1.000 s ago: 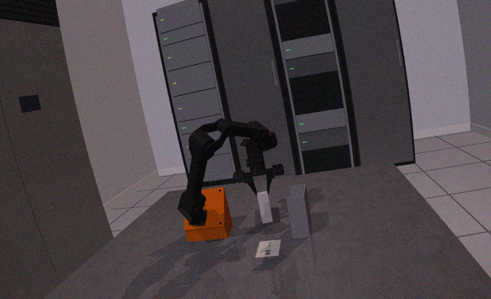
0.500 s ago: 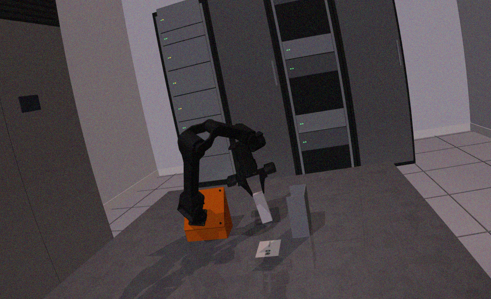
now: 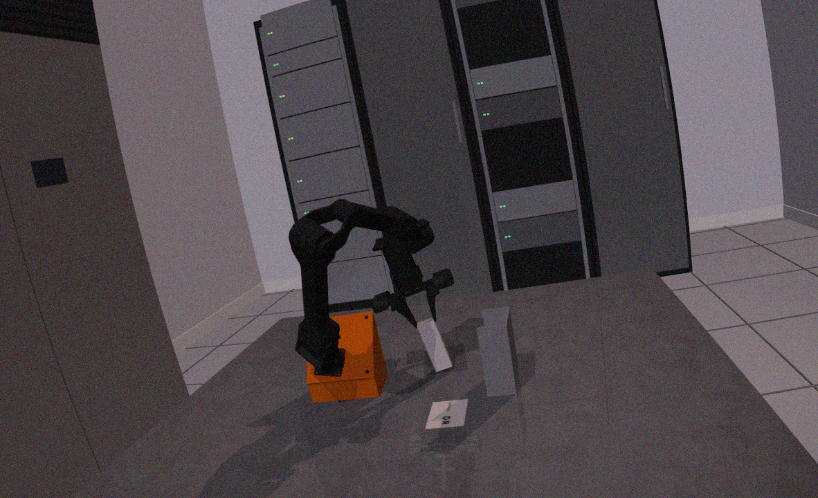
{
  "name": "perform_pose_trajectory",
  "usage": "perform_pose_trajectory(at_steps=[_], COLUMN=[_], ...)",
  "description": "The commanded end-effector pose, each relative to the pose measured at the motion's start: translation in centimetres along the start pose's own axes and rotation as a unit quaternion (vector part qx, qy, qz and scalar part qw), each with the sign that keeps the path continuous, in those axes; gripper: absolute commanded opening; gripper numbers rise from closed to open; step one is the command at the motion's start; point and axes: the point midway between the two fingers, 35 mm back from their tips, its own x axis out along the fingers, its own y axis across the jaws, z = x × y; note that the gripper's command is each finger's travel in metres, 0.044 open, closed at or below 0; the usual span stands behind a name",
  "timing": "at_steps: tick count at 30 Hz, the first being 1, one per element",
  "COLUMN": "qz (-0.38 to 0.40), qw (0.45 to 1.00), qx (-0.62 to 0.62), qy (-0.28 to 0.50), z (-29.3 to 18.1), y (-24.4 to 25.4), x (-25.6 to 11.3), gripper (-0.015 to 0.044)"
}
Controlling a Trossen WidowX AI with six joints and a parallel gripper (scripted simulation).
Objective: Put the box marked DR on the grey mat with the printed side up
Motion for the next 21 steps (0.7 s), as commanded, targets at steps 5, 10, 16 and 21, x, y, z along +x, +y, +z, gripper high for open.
perform_pose_trajectory(at_steps=[5,10,16,21], qz=[-0.004,-0.004,-0.004,-0.004], qw=[1.0,1.0,1.0,1.0], qx=[0.006,0.006,0.006,0.006], qy=[-0.004,-0.004,-0.004,-0.004], z=[0.1,0.1,0.0,0.0], y=[-0.5,-0.7,-0.8,-0.9], x=[-1.5,-2.3,-3.3,-3.7], gripper=[0.0156,0.0156,0.0156,0.0156])
